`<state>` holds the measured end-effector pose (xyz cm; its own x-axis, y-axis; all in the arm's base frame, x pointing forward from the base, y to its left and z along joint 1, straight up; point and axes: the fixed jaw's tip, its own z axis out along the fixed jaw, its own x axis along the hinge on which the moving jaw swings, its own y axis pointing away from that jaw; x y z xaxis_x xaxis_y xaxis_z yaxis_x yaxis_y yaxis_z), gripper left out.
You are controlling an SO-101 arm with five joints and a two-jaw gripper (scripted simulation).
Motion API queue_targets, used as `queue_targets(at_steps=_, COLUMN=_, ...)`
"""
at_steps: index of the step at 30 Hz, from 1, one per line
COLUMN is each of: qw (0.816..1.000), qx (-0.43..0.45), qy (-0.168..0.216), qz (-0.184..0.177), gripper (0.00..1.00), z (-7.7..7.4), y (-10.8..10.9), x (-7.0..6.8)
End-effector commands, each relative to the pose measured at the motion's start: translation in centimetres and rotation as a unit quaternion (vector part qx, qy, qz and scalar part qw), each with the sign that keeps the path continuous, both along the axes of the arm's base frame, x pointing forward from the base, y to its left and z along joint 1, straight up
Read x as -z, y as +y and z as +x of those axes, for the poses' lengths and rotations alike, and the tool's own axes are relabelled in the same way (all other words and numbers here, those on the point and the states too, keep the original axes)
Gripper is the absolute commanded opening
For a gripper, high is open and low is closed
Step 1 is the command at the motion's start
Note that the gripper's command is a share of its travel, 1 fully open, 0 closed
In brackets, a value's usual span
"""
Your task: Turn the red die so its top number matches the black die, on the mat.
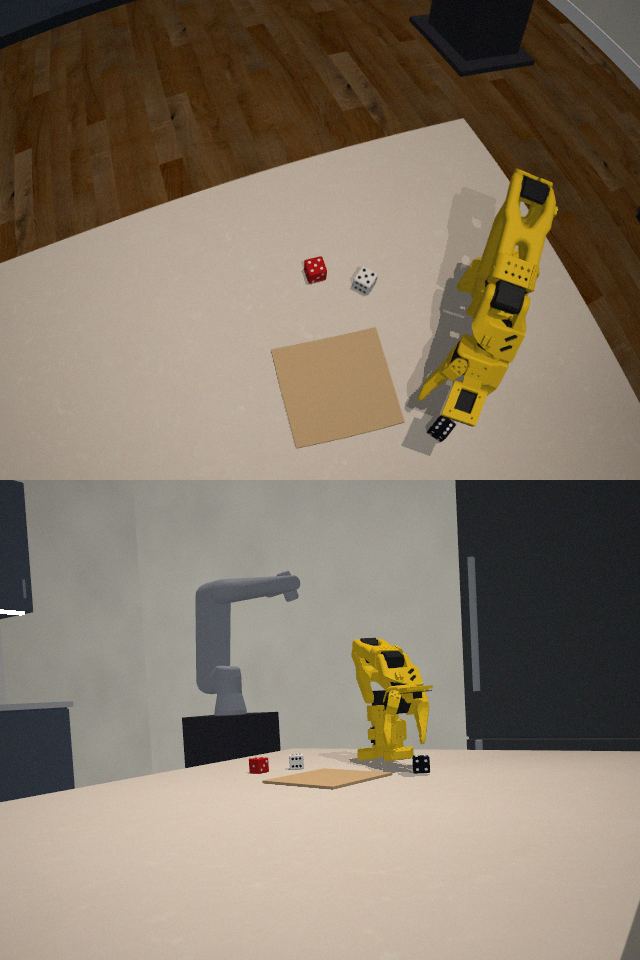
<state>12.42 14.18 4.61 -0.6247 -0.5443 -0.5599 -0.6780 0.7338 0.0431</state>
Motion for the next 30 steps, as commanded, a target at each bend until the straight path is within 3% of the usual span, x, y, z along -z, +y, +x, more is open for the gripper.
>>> queue_targets(at_steps=1, qw=0.999, qx=-0.004, qy=-0.024, qz=0.024, gripper=0.31, z=0.57, y=0.74, x=-1.28)
queue_targets(at_steps=30, qw=0.999, qx=0.005, qy=-0.024, qz=0.024, gripper=0.31, z=0.87, y=0.54, x=-1.29)
